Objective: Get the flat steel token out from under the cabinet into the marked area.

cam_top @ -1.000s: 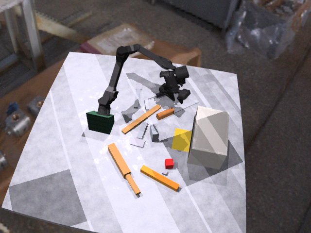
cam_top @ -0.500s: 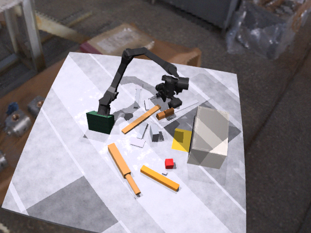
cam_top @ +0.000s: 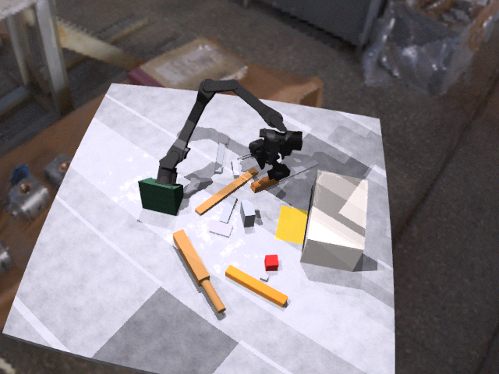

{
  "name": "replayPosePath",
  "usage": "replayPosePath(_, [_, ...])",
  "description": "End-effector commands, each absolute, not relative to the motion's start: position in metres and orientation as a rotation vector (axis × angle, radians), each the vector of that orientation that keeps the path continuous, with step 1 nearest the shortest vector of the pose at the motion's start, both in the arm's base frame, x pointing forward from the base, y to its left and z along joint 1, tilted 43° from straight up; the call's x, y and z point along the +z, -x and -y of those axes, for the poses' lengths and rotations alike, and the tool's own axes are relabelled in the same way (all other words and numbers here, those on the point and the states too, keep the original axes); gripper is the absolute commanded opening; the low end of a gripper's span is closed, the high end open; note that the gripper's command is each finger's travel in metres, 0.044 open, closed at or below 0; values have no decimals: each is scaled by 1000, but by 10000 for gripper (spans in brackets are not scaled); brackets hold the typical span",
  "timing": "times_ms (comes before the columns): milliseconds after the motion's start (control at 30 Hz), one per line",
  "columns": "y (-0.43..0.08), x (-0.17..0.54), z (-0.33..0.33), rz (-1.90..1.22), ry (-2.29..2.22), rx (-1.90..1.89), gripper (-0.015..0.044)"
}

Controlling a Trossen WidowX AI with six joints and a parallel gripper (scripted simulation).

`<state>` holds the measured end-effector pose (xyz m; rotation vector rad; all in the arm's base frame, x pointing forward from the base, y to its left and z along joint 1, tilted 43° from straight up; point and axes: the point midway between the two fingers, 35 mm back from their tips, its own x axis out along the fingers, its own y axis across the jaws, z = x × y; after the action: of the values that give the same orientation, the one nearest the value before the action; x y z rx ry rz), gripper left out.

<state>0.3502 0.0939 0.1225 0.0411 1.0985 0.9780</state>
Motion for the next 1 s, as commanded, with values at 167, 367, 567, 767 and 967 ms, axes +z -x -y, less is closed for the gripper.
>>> replayPosePath(167, [-350,115,-97,-1103,-54,973,270])
replayPosePath(367, [-352,109,-103,-1103,-54,973,270])
replayPosePath(567, [-353,101,-109,-1103,-54,973,270])
replayPosePath(767, [-354,94,-116,-1103,-54,973,270])
replayPosePath(967, [-355,87,-123,-1103,-55,974,270])
